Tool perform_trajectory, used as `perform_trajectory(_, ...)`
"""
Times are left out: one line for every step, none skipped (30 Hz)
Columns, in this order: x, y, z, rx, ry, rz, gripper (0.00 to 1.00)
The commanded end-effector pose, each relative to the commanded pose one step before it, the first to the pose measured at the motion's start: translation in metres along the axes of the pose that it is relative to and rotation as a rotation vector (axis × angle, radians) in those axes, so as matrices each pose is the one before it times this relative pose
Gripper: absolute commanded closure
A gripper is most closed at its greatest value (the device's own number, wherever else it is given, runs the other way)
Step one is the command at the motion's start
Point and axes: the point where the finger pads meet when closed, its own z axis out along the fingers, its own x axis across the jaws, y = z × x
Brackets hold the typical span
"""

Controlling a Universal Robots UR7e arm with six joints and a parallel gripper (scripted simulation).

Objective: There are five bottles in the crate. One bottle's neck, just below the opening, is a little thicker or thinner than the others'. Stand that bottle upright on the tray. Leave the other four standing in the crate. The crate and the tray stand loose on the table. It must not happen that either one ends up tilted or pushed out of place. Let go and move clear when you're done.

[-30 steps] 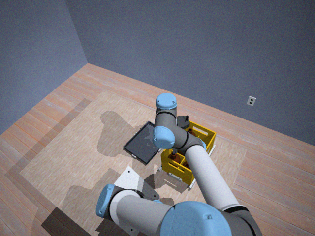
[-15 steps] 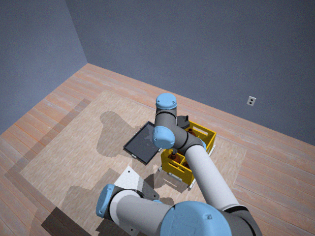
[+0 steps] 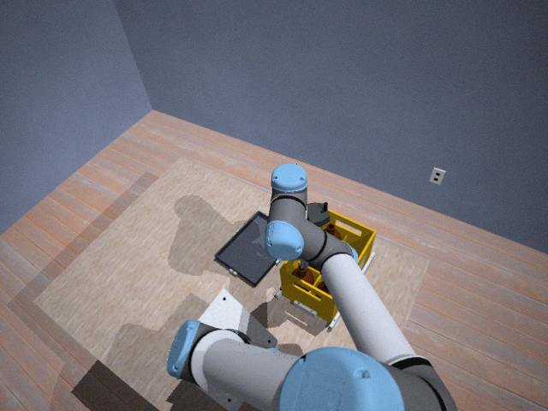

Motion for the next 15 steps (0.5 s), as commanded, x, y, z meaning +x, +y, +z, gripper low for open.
perform_trajectory(-0.00024,-0.00019,0.00176,0.00038,-0.00097,0.00040,0.00)
perform_trajectory(-0.00002,-0.00001,0.00098,0.00000,0.00000,0.00000,0.00)
perform_trajectory(-0.00001,-0.00001,0.00104,0.00000,0.00000,0.00000,0.00)
perform_trajectory(-0.00001,-0.00001,0.00110,0.00000,0.00001,0.00000,0.00)
perform_trajectory(-0.00003,-0.00001,0.00115,0.00000,-0.00001,0.00000,0.00)
perform_trajectory(-0.00002,-0.00001,0.00120,0.00000,0.00000,0.00000,0.00)
perform_trajectory(-0.00002,-0.00001,0.00124,0.00000,0.00000,0.00000,0.00)
perform_trajectory(-0.00001,-0.00001,0.00128,0.00000,0.00001,0.00000,0.00)
perform_trajectory(-0.00003,-0.00001,0.00130,0.00000,-0.00001,0.00000,0.00)
perform_trajectory(-0.00003,-0.00001,0.00133,0.00000,0.00000,0.00000,0.00)
perform_trajectory(-0.00002,-0.00001,0.00135,0.00000,0.00000,0.00000,0.00)
perform_trajectory(-0.00002,-0.00001,0.00136,0.00000,0.00000,0.00000,0.00)
perform_trajectory(-0.00003,-0.00001,0.00136,0.00000,0.00000,0.00000,0.00)
perform_trajectory(-0.00002,-0.00001,0.00136,0.00000,0.00000,0.00000,0.00)
perform_trajectory(-0.00001,-0.00001,0.00136,0.00000,0.00001,0.00000,0.00)
